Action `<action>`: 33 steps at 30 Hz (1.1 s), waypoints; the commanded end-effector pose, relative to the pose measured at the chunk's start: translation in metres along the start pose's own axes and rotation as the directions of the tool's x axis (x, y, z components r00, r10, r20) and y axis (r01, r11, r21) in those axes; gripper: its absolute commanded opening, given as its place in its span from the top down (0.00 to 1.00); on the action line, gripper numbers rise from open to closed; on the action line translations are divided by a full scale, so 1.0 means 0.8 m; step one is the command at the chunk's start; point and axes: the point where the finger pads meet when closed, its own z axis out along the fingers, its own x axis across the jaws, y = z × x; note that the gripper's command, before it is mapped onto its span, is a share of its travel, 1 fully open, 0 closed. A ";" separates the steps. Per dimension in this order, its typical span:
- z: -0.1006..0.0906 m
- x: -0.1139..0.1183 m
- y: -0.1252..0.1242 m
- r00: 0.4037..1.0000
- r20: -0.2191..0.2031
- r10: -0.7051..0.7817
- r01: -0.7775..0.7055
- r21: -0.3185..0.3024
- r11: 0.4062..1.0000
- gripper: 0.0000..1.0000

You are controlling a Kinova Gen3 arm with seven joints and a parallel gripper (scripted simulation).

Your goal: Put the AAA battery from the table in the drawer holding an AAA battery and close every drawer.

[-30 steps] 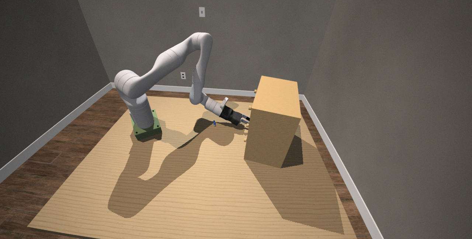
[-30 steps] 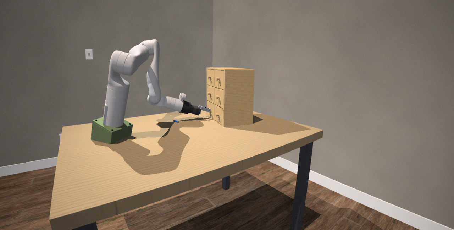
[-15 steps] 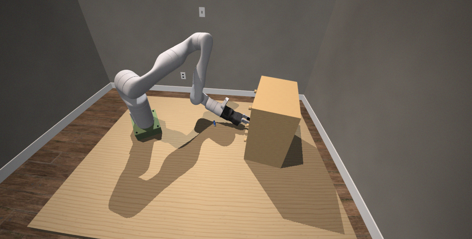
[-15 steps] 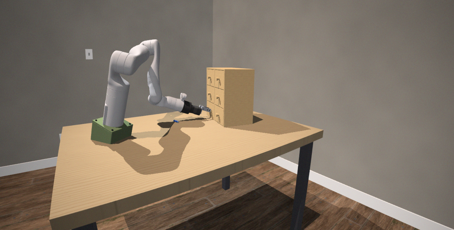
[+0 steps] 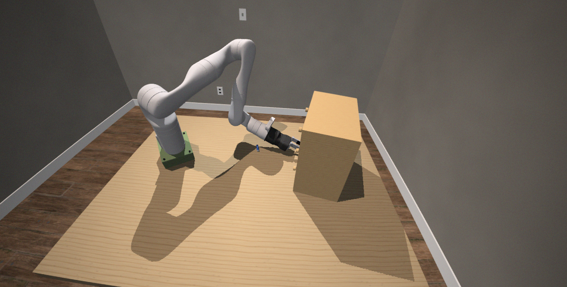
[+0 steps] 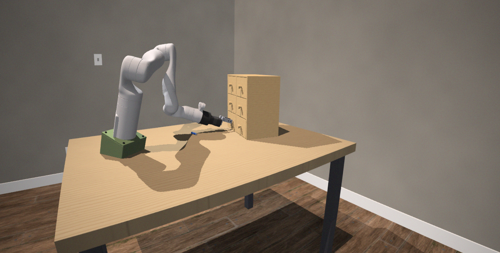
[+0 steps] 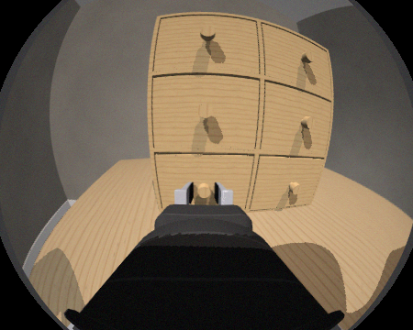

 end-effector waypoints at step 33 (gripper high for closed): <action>0.000 0.000 -0.001 1.000 0.000 0.001 -0.001 0.001 1.000 0.63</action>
